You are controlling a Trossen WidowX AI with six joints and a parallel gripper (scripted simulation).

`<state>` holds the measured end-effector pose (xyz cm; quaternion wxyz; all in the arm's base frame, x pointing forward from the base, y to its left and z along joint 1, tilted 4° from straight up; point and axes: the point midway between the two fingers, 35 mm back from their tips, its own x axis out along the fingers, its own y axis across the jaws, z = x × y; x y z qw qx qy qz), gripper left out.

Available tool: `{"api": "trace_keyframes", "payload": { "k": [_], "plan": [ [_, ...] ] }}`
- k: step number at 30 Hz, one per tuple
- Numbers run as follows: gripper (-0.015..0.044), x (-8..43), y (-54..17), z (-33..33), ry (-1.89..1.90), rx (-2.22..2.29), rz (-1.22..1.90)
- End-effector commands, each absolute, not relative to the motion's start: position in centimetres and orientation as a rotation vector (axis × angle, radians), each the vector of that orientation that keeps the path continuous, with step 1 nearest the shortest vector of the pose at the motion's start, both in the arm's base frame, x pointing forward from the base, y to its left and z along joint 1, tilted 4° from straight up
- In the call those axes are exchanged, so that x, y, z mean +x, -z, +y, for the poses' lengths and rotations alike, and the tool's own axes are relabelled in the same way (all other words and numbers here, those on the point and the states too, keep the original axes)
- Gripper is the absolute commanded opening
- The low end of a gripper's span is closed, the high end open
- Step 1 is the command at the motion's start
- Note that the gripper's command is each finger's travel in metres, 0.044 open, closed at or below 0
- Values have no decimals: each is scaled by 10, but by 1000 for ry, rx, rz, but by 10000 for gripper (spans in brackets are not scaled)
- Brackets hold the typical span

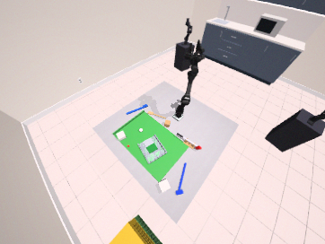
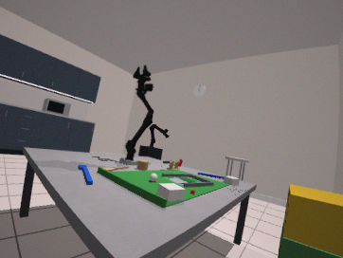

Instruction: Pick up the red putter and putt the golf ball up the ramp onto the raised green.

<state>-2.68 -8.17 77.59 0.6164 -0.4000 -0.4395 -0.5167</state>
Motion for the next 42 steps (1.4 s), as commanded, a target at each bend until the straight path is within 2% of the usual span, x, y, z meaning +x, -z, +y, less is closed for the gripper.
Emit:
{"api": "trace_keyframes", "payload": {
  "k": [1,11,22,30,42],
  "plan": [
    [440,-43,-764,-122,1219,-787,-1011],
    [440,-22,-720,-218,1197,-489,-881],
    [440,69,-645,-296,1067,-223,-620],
    [440,133,-602,-309,957,-133,-472],
    [440,265,-518,-269,641,-94,-155]
  ]
}}
